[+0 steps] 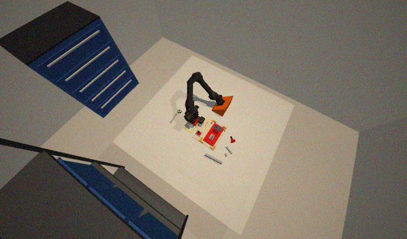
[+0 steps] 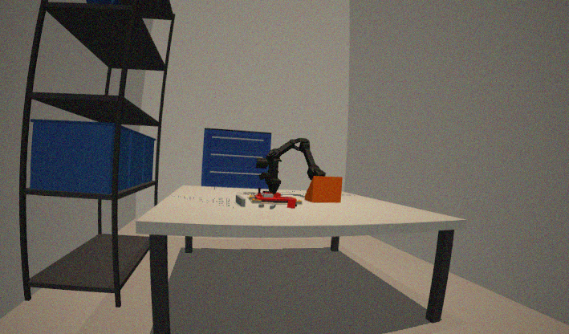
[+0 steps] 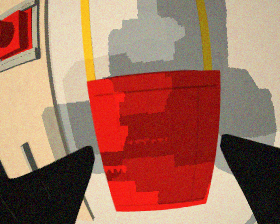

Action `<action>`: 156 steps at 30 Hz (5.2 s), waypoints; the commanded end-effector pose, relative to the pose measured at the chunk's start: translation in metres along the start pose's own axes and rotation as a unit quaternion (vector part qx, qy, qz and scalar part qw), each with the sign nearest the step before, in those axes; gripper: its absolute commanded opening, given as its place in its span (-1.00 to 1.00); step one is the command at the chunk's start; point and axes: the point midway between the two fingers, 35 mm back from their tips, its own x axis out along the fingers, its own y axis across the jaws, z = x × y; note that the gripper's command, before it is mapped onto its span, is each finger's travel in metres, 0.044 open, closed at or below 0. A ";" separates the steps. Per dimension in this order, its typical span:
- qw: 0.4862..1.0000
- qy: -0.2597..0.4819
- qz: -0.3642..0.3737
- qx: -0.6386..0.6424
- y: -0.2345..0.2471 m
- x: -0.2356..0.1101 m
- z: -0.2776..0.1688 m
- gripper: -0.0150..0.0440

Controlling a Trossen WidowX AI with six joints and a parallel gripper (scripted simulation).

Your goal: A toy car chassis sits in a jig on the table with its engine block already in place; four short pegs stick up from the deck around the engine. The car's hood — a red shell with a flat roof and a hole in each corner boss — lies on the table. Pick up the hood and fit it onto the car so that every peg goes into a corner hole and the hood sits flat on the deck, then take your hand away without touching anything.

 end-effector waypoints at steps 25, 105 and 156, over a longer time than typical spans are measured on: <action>1.000 0.000 0.000 -0.001 0.000 -0.004 0.000 -0.09; 1.000 -0.002 0.005 0.013 0.229 -0.097 0.068 -0.49; 1.000 -0.002 0.004 0.013 0.228 -0.046 0.069 -0.49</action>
